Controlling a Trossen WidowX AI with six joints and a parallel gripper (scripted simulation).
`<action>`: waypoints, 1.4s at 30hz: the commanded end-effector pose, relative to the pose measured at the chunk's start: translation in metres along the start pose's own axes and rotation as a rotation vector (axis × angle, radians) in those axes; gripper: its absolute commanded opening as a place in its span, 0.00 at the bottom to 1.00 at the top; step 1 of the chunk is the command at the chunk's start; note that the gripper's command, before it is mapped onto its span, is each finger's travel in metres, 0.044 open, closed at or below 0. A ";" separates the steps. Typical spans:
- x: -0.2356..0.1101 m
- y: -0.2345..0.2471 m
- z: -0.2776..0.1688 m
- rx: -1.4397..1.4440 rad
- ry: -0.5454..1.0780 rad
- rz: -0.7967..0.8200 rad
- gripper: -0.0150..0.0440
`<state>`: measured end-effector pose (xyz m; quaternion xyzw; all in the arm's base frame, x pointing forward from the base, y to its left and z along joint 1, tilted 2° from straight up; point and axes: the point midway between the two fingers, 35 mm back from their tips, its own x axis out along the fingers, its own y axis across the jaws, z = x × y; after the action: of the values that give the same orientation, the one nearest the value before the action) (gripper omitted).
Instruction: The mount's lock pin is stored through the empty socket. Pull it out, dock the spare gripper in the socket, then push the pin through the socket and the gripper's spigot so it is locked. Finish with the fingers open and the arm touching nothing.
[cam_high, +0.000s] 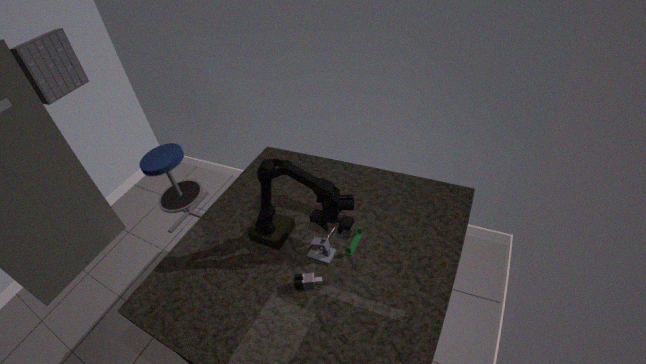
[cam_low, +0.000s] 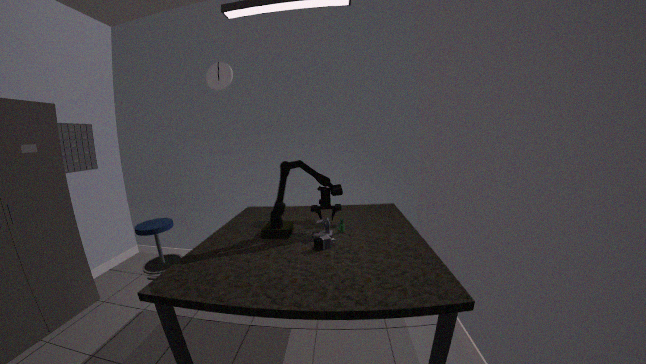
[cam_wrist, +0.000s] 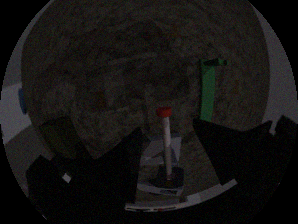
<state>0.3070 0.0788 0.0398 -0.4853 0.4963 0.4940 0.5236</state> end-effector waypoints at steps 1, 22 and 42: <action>0.010 0.003 0.000 0.001 0.000 0.013 0.76; 0.018 0.004 0.000 0.001 0.000 0.014 0.50; 0.014 0.003 0.002 0.008 -0.044 0.013 0.25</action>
<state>0.3040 0.0793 0.0235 -0.4784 0.4976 0.4991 0.5238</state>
